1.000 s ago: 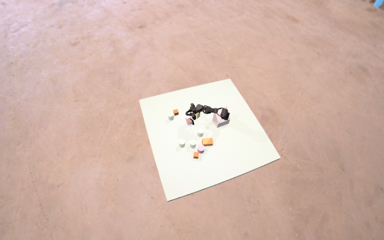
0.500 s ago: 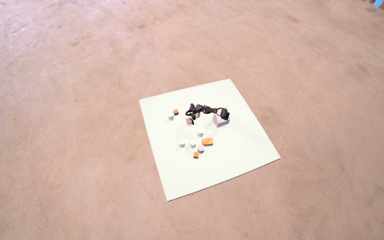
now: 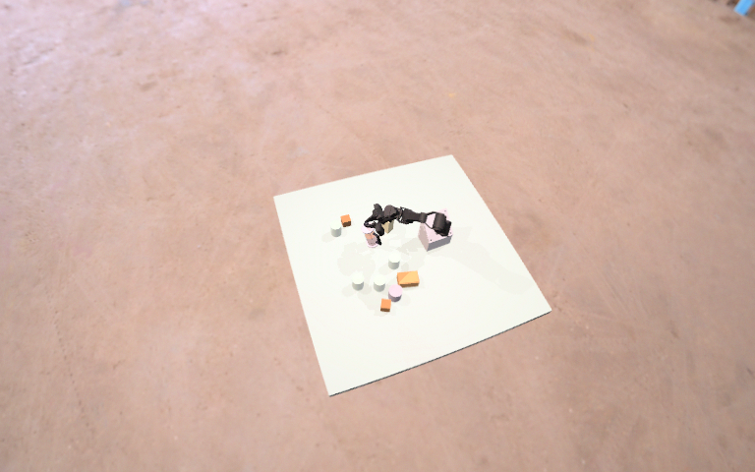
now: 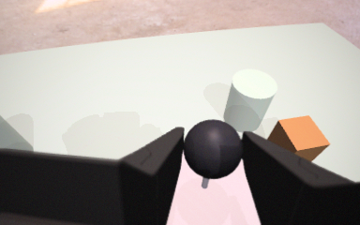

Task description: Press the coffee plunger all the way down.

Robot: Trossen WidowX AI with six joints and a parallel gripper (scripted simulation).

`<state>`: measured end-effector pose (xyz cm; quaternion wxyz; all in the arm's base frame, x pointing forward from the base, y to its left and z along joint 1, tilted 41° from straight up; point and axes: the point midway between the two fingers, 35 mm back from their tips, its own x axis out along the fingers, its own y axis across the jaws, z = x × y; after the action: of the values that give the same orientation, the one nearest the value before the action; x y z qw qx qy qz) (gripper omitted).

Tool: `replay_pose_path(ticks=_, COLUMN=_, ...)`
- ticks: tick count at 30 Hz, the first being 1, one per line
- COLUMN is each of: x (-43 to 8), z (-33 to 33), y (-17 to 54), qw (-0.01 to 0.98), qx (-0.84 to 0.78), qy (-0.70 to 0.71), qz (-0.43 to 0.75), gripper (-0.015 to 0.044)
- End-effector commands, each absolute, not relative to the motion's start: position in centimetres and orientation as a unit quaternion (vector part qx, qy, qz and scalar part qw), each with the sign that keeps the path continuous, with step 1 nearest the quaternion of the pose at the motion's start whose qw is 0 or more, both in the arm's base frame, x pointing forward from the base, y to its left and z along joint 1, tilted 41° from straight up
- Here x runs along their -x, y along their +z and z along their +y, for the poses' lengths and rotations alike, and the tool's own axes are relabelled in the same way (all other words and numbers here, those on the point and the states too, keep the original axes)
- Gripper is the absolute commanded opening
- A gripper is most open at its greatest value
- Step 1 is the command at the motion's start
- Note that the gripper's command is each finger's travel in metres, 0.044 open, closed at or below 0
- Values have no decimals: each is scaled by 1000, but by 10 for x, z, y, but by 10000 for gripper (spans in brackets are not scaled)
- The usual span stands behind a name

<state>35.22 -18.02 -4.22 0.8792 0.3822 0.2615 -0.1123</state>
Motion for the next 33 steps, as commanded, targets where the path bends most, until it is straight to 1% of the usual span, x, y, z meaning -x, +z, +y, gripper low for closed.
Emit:
replay_pose_path(ticks=1, x=-353, z=-176, y=-47, qw=875, qx=-387, qy=-109, qz=269, gripper=123)
replay_pose_path(ticks=33, x=-357, z=-182, y=-45, qw=878, qx=-384, qy=-111, qz=263, gripper=123)
